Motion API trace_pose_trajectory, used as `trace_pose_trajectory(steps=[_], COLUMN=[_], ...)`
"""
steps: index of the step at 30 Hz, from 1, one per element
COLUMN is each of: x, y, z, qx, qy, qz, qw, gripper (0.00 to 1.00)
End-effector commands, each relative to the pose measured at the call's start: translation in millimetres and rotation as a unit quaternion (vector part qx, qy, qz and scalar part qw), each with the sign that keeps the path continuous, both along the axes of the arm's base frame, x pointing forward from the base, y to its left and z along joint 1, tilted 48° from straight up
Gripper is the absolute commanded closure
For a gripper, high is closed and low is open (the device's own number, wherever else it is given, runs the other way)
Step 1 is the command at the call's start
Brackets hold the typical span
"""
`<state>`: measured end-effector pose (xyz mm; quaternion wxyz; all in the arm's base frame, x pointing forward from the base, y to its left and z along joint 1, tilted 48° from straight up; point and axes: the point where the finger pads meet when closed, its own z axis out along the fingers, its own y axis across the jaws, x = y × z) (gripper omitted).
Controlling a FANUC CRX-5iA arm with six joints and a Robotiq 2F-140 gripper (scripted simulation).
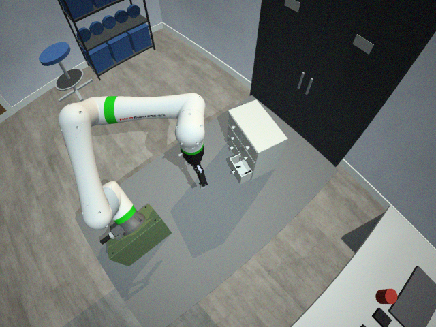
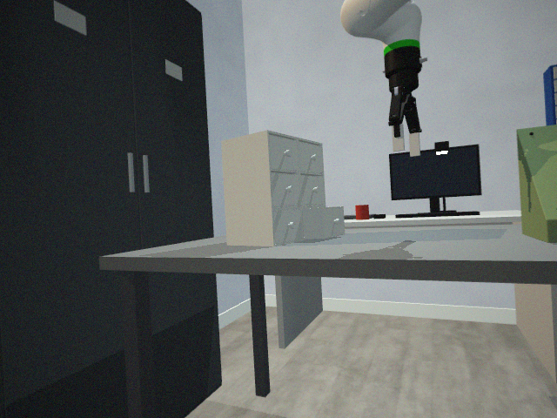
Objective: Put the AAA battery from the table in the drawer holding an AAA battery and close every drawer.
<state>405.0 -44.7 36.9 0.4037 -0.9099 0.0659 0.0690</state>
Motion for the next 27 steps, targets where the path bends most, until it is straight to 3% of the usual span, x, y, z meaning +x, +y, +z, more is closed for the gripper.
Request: trace_pose_trajectory(steps=[1,8,19,27], x=[-10.7,-24.0,-23.1,-15.1], y=[-4.1,-9.1,-8.3,-2.4], z=[11.1,24.4,23.5,16.2], qx=[0.000,0.000,-0.001,-0.011], qy=[-0.001,-0.001,-0.006,-0.041], qz=[-0.001,-0.001,-0.006,-0.044], qw=[1.000,1.000,1.000,0.998], gripper=[0.00,0.00,0.00,0.00])
